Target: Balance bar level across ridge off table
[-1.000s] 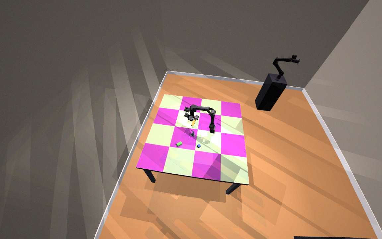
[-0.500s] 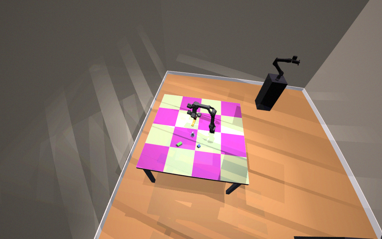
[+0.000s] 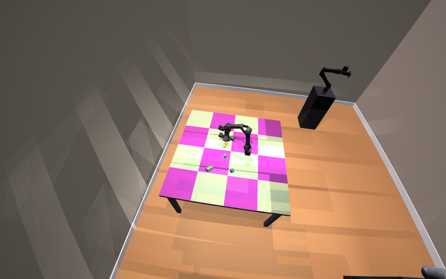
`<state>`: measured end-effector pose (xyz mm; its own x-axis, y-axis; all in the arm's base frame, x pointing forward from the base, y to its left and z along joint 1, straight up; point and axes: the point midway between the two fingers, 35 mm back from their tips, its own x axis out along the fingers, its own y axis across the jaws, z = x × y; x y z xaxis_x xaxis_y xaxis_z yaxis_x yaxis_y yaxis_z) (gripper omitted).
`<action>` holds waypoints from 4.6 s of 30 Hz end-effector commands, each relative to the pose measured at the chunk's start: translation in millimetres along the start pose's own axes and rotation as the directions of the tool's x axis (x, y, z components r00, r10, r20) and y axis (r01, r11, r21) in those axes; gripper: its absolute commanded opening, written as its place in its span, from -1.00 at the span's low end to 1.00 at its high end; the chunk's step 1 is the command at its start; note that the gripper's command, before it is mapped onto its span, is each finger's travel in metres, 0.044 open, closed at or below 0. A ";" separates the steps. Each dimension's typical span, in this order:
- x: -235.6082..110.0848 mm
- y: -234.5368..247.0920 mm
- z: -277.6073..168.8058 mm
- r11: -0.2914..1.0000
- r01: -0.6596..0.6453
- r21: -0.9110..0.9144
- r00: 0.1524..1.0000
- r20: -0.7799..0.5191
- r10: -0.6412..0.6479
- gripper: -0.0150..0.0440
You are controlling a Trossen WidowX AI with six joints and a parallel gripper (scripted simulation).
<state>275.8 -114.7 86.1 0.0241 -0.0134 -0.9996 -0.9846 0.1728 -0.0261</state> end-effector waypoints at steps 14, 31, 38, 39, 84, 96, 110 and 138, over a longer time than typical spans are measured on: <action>24.2 0.9 0.6 1.000 0.002 -0.006 1.000 0.003 -0.002 0.58; 38.1 1.3 0.7 1.000 0.002 -0.006 1.000 0.003 -0.002 0.58; 38.1 1.3 0.7 1.000 0.002 -0.006 1.000 0.003 -0.002 0.58; 38.1 1.3 0.7 1.000 0.002 -0.006 1.000 0.003 -0.002 0.58; -35.2 -4.6 -1.0 1.000 0.002 -0.004 1.000 0.002 -0.002 -0.49; -66.6 -1.0 -0.2 1.000 0.002 -0.005 1.000 0.002 -0.002 -0.49; -78.6 -3.4 25.7 0.990 0.002 0.138 1.000 0.005 -0.002 -0.49; -80.6 -2.1 134.3 0.721 -0.009 0.693 1.000 0.016 -0.003 -0.49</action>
<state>298.9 5.4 164.7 0.0304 0.0010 -0.9995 -0.6529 0.7572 -0.0191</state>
